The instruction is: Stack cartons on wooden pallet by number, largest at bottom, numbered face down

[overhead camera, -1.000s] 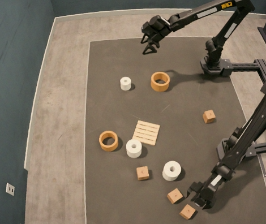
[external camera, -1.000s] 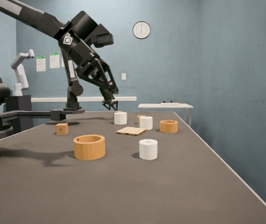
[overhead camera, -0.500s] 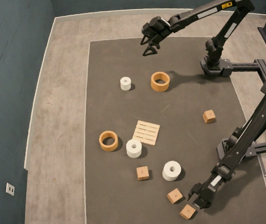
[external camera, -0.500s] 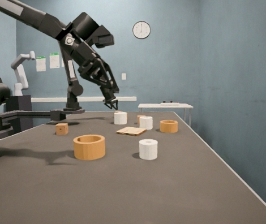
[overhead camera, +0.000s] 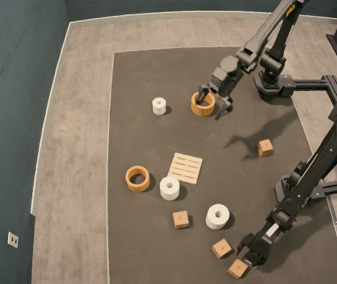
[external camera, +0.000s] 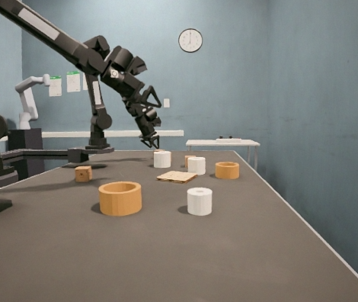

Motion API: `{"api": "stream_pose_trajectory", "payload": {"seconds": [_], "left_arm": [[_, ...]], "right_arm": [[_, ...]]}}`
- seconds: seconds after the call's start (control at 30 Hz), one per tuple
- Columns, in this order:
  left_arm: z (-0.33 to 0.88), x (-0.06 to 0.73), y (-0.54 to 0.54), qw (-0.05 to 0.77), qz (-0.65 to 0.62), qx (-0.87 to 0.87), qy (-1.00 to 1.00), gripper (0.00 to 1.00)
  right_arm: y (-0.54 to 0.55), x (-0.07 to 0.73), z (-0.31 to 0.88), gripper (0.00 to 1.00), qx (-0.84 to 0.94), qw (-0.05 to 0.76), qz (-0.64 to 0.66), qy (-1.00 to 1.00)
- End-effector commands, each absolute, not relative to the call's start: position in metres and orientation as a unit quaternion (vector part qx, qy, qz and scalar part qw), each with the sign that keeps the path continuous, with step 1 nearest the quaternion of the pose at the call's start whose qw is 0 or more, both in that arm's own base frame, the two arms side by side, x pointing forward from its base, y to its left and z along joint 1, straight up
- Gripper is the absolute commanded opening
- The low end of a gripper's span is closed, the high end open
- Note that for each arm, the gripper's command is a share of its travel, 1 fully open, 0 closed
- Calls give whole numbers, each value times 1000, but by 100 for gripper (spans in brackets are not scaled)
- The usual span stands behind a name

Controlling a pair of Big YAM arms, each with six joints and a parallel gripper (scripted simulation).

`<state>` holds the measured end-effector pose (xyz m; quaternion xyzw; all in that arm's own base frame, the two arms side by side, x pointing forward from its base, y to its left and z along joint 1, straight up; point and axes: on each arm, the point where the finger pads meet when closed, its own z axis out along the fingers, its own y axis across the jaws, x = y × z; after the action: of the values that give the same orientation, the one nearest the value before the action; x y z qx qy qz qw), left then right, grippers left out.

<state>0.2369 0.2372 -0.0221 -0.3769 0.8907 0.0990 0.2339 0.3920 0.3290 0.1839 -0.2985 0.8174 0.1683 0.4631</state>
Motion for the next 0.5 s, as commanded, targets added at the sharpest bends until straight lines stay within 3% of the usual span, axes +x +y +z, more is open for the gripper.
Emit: {"api": "stream_pose_trajectory", "payload": {"seconds": [0.0,0.3,0.47], "left_arm": [[-19,246,240,246,103,-372,889,74],[-19,246,240,246,103,-372,889,74],[-19,246,240,246,103,-372,889,74]], "right_arm": [[395,395,220,100,-326,506,202,773],[522,262,237,100,-425,512,307,680],[539,234,240,100,-441,510,326,663]]}}
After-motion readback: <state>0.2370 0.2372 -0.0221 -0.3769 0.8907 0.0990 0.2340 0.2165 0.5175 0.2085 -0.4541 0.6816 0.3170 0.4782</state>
